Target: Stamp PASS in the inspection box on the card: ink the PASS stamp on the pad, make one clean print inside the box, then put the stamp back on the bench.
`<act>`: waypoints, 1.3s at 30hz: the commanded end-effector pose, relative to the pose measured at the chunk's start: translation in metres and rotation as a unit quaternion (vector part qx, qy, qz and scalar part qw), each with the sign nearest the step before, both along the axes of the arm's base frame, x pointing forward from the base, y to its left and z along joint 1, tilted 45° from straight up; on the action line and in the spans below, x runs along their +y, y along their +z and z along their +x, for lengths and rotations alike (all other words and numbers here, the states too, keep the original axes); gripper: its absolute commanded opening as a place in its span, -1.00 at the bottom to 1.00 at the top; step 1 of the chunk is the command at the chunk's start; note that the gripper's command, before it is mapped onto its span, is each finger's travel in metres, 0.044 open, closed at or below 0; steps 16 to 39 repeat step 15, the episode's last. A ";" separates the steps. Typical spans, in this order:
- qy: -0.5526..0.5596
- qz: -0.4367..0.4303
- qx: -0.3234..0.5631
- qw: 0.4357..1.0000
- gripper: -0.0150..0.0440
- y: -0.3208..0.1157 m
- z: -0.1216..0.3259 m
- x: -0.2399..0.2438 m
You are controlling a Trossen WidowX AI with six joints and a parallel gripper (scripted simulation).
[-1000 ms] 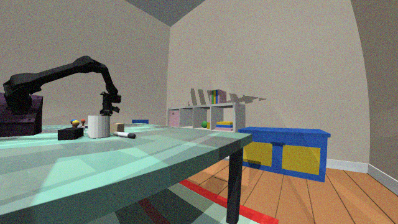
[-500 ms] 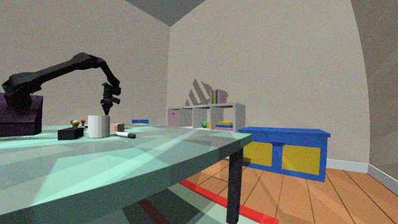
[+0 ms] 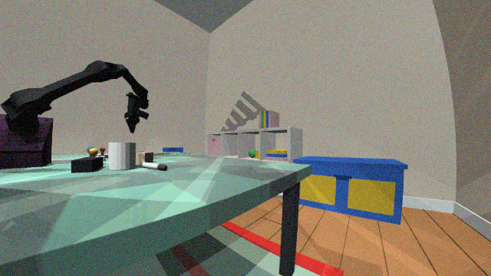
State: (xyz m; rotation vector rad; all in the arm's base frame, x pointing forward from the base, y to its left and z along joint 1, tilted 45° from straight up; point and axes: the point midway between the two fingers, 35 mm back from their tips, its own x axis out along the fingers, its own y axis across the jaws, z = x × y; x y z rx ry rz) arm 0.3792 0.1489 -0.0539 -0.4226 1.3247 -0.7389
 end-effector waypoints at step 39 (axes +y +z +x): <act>0.001 0.000 0.000 1.000 0.37 0.000 0.000 0.001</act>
